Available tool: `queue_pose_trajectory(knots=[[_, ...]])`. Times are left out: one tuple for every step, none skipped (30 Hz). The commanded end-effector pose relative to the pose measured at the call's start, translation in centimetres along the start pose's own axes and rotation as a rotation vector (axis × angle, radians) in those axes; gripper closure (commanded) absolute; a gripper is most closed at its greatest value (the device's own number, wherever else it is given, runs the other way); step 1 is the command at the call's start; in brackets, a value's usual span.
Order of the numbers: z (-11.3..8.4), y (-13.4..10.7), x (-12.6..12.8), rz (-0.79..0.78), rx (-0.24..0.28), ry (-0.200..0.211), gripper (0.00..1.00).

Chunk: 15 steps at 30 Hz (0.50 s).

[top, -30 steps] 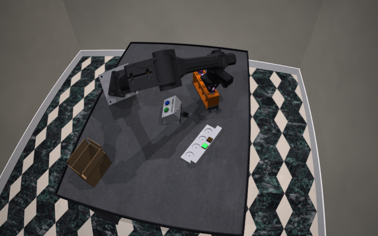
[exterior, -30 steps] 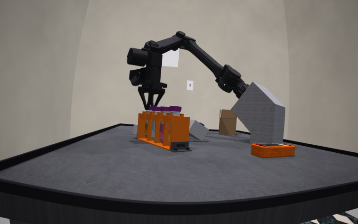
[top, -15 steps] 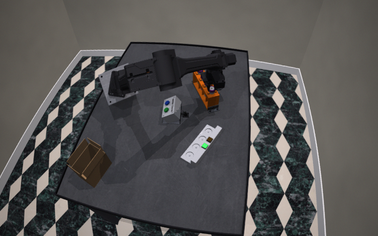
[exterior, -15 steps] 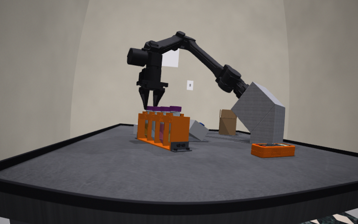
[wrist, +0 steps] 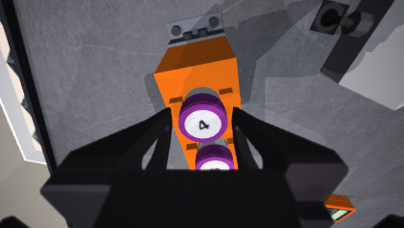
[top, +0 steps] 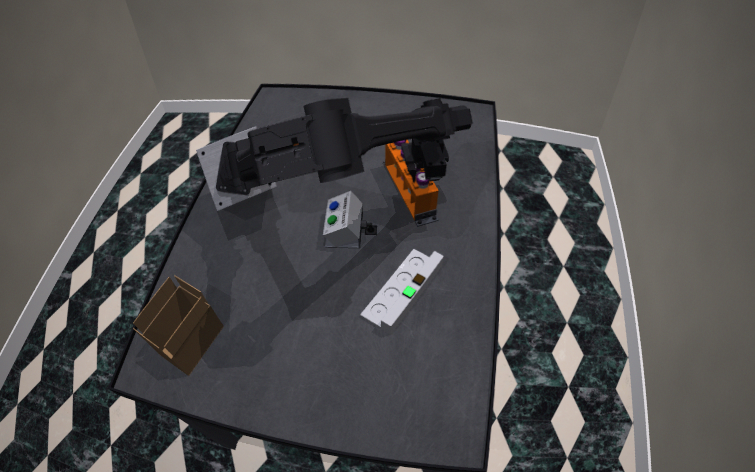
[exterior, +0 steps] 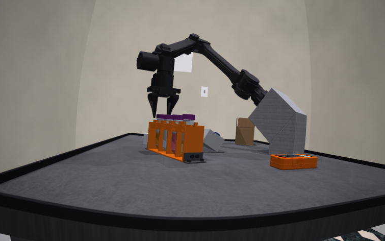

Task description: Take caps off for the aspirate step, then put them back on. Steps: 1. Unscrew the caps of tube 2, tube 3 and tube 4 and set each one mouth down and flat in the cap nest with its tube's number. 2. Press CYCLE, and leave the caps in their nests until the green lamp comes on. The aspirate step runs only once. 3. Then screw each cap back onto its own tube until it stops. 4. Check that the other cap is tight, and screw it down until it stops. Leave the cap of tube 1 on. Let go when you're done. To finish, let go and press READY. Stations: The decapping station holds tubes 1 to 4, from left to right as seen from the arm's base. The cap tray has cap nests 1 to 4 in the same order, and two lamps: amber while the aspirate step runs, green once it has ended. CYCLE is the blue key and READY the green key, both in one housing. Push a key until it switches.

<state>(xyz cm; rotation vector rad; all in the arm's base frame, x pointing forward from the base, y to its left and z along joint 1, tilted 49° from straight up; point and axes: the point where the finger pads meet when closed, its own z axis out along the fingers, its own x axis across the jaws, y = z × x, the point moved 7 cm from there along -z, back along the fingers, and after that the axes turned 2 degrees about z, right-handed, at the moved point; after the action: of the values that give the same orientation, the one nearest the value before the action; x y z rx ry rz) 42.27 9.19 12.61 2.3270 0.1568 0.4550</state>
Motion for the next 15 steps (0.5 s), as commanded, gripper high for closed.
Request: queue_pose_trajectory(knots=[[-0.43, 0.07, 0.68, 0.024, 0.003, 0.013, 0.51], [-0.43, 0.07, 0.68, 0.024, 0.003, 0.013, 0.51], [-0.44, -0.27, 0.75, -0.084, 0.002, 0.006, 0.51], [-0.47, -0.29, 0.79, -0.167, 0.002, 0.007, 0.51], [-0.47, -0.29, 0.79, -0.167, 0.002, 0.007, 0.51], [-0.47, -0.29, 0.79, -0.167, 0.002, 0.007, 0.51], [-0.45, -0.29, 1.08, -0.233, 0.003, 0.022, 0.51], [-0.52, -0.24, 1.11, -0.314, 0.003, 0.024, 0.51], [-0.59, -0.21, 1.06, -0.397, 0.004, 0.025, 0.51], [-0.47, 0.07, 0.69, -0.392, 0.001, 0.013, 0.51], [-0.63, -0.11, 0.83, -0.481, 0.003, 0.025, 0.51], [-0.47, 0.07, 0.69, -0.476, 0.000, 0.013, 0.51], [-0.61, -0.09, 0.83, -0.564, 0.002, 0.025, 0.51], [-0.48, 0.07, 0.69, -0.559, -0.001, 0.013, 0.51], [-0.60, -0.08, 0.83, -0.647, 0.001, 0.025, 0.51]])
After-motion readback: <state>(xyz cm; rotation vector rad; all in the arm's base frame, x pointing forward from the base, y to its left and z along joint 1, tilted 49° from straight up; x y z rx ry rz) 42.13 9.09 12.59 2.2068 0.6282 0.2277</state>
